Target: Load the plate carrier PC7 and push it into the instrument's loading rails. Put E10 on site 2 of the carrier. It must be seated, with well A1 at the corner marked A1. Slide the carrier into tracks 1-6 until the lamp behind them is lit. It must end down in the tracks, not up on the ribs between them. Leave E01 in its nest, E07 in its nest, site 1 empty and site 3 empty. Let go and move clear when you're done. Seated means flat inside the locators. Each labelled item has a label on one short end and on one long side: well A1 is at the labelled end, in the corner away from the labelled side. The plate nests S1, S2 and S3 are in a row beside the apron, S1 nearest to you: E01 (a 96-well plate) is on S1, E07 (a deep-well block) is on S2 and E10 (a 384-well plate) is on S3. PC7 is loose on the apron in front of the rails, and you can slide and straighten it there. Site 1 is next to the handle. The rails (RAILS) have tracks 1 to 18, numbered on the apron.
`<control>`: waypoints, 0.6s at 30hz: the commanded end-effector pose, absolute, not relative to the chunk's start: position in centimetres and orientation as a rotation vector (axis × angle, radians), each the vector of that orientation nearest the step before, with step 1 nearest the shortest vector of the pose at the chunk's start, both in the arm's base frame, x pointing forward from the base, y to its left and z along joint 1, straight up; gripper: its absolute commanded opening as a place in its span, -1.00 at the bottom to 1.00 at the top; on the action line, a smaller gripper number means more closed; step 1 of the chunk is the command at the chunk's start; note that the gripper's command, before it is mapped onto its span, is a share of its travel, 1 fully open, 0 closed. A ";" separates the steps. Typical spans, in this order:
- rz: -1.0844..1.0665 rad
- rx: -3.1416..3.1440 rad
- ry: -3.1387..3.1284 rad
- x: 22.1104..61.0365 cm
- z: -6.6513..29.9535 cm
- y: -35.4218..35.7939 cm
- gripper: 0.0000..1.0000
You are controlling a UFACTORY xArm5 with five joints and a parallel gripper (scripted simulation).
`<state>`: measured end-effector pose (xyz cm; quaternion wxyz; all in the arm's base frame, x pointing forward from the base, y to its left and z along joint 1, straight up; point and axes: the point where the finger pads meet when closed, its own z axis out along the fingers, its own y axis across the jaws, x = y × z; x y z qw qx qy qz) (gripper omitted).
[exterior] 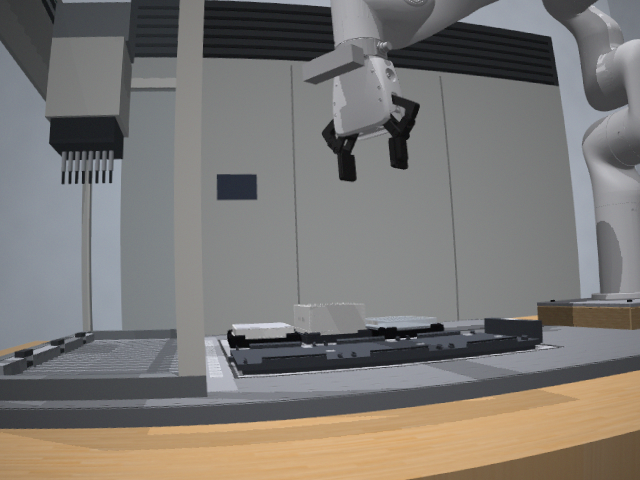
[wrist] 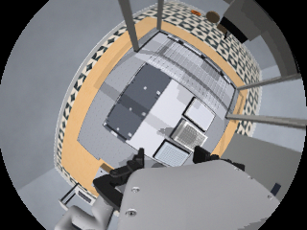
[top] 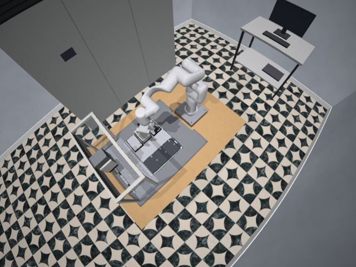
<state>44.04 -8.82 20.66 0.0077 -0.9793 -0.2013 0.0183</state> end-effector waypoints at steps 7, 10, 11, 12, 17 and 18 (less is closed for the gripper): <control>0.030 -2.937 -1.078 46.8 18.7 -11.7 1.00; 0.023 -2.881 -1.224 47.7 18.0 -12.7 1.00; 0.021 -2.861 -1.272 48.0 17.8 -13.0 1.00; 0.019 -2.840 -1.320 48.3 17.5 -13.4 1.00; 0.009 -2.724 -1.553 49.8 16.4 -15.0 1.00; 0.008 -2.698 -1.599 50.1 16.1 -15.3 1.00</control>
